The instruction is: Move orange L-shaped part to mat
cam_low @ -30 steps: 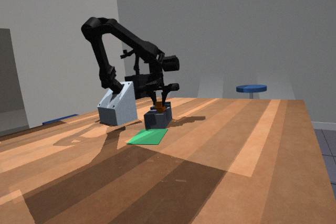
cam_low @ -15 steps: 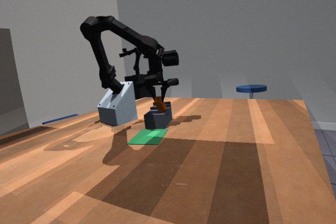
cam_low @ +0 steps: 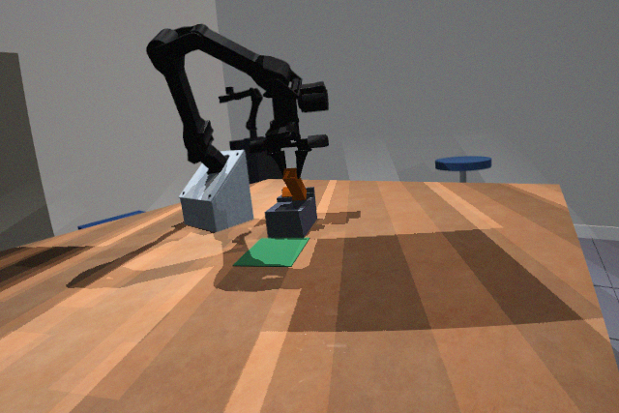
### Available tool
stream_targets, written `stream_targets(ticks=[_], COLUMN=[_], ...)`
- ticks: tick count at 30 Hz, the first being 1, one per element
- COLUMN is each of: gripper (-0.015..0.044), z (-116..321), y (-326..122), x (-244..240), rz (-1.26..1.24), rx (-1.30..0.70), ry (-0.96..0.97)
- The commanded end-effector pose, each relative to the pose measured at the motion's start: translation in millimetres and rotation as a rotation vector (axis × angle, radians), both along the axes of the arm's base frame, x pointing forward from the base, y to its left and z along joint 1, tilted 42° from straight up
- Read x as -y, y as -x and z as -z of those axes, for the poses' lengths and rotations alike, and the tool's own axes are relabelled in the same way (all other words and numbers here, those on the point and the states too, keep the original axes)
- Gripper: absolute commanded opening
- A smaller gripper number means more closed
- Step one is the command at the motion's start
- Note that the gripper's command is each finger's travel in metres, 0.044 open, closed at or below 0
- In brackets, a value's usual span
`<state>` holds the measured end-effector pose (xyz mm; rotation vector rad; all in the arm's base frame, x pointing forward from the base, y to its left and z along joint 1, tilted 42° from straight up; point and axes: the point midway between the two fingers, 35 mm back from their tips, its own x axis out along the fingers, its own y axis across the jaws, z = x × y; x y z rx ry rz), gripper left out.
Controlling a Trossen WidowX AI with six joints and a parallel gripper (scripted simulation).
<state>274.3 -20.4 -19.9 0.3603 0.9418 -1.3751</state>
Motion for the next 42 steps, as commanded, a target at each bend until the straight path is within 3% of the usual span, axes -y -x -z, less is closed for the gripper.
stream_targets(ticks=[1, 20, 42], gripper=[0.0, 0.0, 0.0], z=[-7, -21, -81], y=[-3, -5, -29], x=[-7, -16, 58], rz=[0.0, 0.0, 0.0], rx=[0.009, 0.008, 0.009], ry=[-0.006, -0.006, -0.002])
